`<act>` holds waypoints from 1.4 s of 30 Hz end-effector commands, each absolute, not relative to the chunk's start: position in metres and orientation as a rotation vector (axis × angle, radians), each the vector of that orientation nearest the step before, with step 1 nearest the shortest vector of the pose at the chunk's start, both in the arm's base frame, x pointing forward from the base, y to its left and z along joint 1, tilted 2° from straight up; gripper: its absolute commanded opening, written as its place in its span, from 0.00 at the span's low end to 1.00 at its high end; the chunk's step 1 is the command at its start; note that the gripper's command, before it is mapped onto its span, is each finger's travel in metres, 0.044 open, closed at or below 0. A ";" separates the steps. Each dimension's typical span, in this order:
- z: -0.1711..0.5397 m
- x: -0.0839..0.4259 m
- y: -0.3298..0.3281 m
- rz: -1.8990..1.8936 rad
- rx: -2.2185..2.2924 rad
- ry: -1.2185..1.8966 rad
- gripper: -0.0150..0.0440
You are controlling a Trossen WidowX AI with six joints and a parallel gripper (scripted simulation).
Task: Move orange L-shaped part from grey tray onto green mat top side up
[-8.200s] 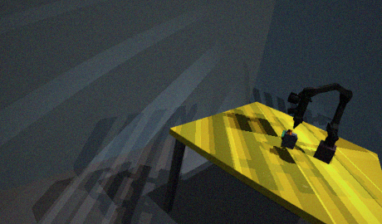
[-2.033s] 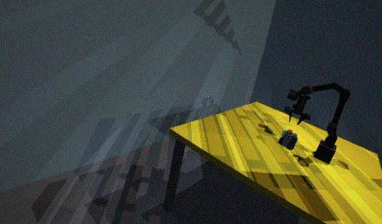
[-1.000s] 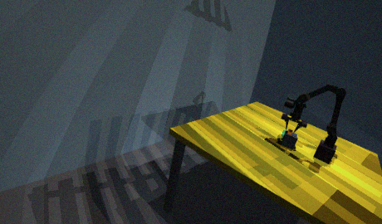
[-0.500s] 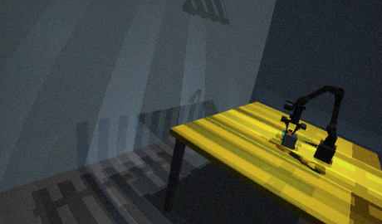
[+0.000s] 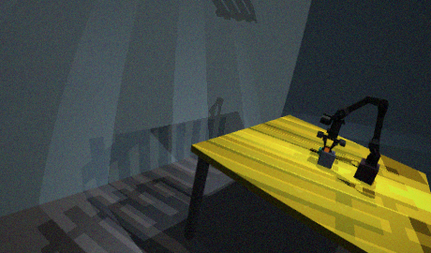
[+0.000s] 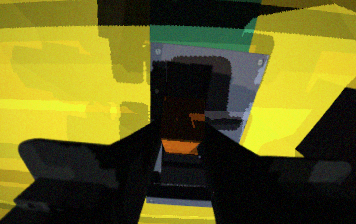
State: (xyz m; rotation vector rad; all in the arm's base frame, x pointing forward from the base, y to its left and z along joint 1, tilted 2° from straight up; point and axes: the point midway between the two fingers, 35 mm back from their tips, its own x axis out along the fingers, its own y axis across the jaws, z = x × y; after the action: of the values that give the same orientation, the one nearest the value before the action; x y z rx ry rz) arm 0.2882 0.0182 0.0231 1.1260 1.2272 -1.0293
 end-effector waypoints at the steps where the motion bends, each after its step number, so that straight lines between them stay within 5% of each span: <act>1: 0.023 0.288 0.018 -1.029 1.126 1.227 0.25; 42: 0.081 0.283 0.018 -1.035 1.129 1.232 0.25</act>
State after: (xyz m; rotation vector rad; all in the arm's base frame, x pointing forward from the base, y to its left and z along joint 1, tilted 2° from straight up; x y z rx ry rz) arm 0.2833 0.0163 0.0762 1.1181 1.2291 -1.0417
